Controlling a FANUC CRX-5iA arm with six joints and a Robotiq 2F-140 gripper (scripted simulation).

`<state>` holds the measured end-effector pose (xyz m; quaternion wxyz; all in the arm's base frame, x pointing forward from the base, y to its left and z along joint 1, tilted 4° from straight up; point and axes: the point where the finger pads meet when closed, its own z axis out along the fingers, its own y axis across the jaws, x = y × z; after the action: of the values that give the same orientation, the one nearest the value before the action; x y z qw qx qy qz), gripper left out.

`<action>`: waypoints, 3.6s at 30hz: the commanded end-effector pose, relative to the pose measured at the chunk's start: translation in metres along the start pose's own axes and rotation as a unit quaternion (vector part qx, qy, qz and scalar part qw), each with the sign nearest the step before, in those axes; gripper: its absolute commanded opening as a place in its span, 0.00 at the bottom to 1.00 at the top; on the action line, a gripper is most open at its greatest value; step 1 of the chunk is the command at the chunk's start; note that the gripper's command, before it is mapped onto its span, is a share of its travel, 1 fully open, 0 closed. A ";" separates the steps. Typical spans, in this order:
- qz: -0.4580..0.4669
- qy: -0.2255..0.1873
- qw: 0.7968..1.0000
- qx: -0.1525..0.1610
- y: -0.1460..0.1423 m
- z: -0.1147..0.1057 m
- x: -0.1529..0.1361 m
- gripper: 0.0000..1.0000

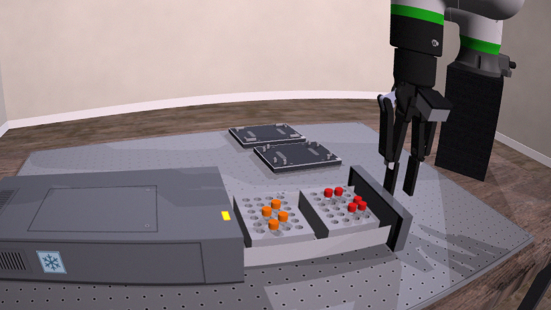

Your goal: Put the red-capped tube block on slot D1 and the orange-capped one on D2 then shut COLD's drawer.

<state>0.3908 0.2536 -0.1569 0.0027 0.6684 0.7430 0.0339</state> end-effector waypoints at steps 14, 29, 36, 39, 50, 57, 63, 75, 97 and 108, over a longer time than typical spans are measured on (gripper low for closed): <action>0.000 0.000 1.000 -0.001 0.001 -0.019 0.000 0.34; 0.000 0.000 1.000 -0.001 0.001 -0.036 0.000 0.34; 0.000 0.000 1.000 -0.001 0.001 -0.045 0.000 0.34; 0.000 0.000 1.000 -0.001 0.001 -0.049 0.000 0.34; 0.000 0.000 1.000 -0.001 0.001 -0.061 0.000 0.34; 0.000 0.000 1.000 -0.001 0.001 -0.071 0.000 0.34; 0.000 0.000 1.000 -0.001 0.001 -0.076 0.000 0.34; 0.000 0.000 1.000 -0.001 0.002 -0.091 0.000 0.34; 0.000 0.000 1.000 -0.001 0.072 -0.092 0.000 0.66; 0.000 0.000 1.000 -0.001 0.119 -0.091 0.000 0.66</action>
<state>0.4943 0.2606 -0.0602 0.0032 0.6685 0.7429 0.0343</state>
